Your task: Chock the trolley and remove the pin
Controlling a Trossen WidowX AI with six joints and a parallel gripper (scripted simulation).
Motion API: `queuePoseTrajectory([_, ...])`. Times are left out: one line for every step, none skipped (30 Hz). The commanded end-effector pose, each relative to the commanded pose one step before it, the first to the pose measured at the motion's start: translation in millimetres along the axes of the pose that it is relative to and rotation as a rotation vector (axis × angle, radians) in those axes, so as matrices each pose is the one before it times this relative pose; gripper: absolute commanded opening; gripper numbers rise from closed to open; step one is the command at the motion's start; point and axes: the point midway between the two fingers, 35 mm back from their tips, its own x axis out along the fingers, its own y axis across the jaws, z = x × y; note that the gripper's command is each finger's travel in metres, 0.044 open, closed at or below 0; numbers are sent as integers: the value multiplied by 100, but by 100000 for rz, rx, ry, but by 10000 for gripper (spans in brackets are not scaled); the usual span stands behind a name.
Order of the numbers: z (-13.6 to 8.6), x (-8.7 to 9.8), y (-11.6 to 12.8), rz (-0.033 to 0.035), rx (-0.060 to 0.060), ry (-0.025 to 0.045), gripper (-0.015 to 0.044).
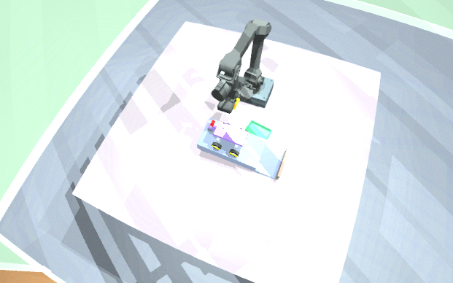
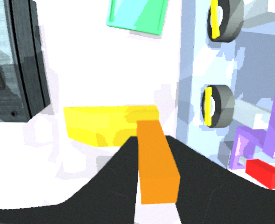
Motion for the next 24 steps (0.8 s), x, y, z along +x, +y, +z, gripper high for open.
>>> queuePoseTrajectory([1413,105,-369,-217,541,-619,0])
queuePoseTrajectory([309,21,-78,-8,-1,-34,0])
queuePoseTrajectory([298,20,-80,-8,-1,-34,0])
queuePoseTrajectory([310,21,-78,-7,-1,-35,0])
queuePoseTrajectory([299,23,-77,-8,-1,-34,0])
queuePoseTrajectory([313,24,-75,-7,-1,-35,0])
queuePoseTrajectory([299,27,-72,-7,-1,-34,0])
queuePoseTrajectory([313,28,-71,-7,-1,-35,0])
queuePoseTrajectory([360,35,-85,-9,-1,-40,0])
queuePoseTrajectory([378,37,-81,-7,-1,-42,0])
queuePoseTrajectory([353,36,-82,-8,-1,-39,0])
queuePoseTrajectory([352,36,-75,-7,-1,-39,0])
queuePoseTrajectory([344,36,-82,-8,-1,-38,0])
queuePoseTrajectory([346,36,-76,-7,-1,-38,0])
queuePoseTrajectory([341,37,-78,-8,-1,-38,0])
queuePoseTrajectory([344,38,-72,-6,-1,-38,0])
queuePoseTrajectory([340,39,-76,-7,-1,-38,0])
queuePoseTrajectory([346,40,-71,-6,-1,-38,0])
queuePoseTrajectory([338,41,-74,-7,-1,-37,0])
queuePoseTrajectory([344,42,-69,-6,-1,-38,0])
queuePoseTrajectory([335,41,-72,-7,-1,-37,0])
queuePoseTrajectory([344,43,-68,-6,-1,-38,0])
queuePoseTrajectory([331,40,-72,-7,-1,-36,0])
queuePoseTrajectory([342,42,-68,-6,-1,-37,0])
